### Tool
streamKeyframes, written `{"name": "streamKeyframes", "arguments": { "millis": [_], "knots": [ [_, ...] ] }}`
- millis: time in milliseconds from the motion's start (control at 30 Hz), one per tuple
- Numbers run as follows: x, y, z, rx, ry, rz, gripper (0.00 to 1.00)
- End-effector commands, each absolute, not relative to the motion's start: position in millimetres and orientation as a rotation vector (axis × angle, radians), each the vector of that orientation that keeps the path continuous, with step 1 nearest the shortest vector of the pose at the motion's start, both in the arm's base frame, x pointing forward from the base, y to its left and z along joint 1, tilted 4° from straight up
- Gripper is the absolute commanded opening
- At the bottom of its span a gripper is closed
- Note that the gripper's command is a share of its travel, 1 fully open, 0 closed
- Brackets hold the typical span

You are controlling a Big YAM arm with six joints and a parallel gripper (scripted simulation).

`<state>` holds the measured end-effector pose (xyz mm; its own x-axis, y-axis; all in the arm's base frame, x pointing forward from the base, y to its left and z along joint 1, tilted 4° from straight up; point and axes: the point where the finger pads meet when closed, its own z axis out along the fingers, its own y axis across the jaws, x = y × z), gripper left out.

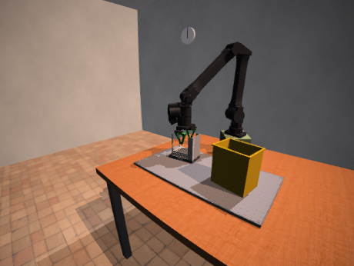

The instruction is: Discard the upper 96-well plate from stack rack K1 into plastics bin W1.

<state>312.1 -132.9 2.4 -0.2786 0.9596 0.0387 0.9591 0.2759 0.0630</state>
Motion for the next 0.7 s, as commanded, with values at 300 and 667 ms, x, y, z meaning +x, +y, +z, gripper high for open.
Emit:
{"name": "streamKeyframes", "arguments": {
  "millis": [300,667],
  "knots": [
    [323,-131,-17,1.865,2.494,0.114,1.0],
    [322,-129,-33,1.868,2.496,0.113,1.0]
  ]
}}
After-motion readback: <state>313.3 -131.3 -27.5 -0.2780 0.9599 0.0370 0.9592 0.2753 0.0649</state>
